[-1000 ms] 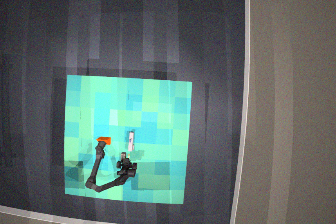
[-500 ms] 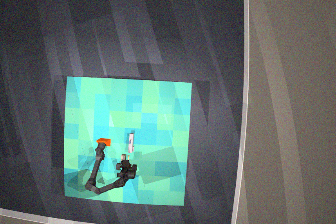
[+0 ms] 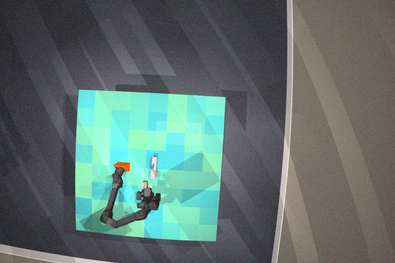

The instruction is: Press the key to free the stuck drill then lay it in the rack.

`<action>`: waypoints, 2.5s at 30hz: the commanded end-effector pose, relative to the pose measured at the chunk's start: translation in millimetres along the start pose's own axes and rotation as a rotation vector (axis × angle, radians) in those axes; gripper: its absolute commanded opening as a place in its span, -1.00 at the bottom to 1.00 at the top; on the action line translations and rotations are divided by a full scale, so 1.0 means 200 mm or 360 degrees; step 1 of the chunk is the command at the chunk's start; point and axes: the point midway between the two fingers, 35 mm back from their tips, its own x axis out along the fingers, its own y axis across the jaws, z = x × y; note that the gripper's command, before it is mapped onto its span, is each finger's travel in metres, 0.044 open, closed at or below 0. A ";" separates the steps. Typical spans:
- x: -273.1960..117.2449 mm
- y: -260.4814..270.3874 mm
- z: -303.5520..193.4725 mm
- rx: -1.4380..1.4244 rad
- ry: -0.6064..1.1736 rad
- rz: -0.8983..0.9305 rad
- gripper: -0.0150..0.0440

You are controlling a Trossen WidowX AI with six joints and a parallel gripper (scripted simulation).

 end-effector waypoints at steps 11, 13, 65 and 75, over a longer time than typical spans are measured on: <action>-0.03 -0.01 -0.01 0.0008 0.0002 -0.0008 -0.49; -0.03 -0.01 -0.01 0.0008 0.0002 -0.0008 -0.49; -0.02 0.21 -0.05 0.0006 0.0002 -0.0005 -0.49; -0.01 0.29 -0.07 0.0005 0.0002 -0.0005 -0.49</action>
